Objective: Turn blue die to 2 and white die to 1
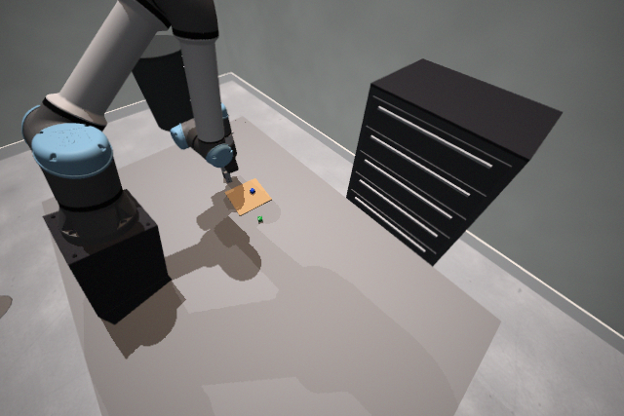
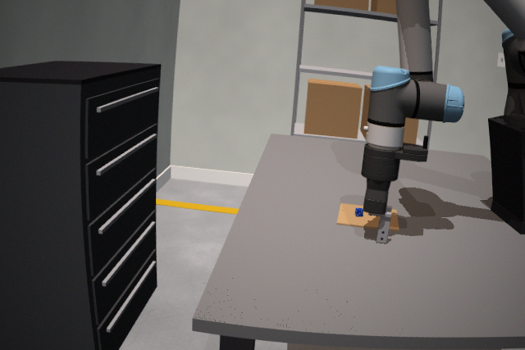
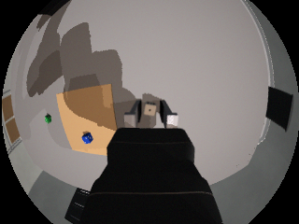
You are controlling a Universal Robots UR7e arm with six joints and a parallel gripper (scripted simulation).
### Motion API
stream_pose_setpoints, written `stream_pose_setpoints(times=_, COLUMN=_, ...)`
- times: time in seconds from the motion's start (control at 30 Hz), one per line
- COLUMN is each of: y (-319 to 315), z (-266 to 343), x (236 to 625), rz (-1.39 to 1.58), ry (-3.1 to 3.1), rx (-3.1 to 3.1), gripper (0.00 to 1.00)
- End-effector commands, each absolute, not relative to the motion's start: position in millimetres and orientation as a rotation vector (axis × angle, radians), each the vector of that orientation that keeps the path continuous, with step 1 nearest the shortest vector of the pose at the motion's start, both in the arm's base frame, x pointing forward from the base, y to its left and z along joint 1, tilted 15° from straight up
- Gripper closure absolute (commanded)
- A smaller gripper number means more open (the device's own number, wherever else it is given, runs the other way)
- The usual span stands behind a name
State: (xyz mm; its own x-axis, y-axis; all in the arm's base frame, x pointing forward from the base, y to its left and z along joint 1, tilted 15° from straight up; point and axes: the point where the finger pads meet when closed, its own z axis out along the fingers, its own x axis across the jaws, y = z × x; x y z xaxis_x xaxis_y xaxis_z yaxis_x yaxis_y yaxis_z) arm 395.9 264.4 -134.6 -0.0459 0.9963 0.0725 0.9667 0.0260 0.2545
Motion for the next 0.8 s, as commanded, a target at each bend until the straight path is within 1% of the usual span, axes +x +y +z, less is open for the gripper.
stream_pose_setpoints(times=0.0, y=264.6, z=-134.1, x=396.2, rz=0.358, ry=2.156, rx=2.078, gripper=0.36)
stream_pose_setpoints(times=0.07, y=264.6, z=-134.1, x=396.2, rz=0.358, ry=2.156, rx=2.078, gripper=0.36)
stream_pose_setpoints(times=0.1, y=264.6, z=-134.1, x=396.2, rz=0.358, ry=2.156, rx=2.078, gripper=0.66)
stream_pose_setpoints(times=0.77, y=264.6, z=-134.1, x=396.2, rz=0.358, ry=2.156, rx=2.078, gripper=0.66)
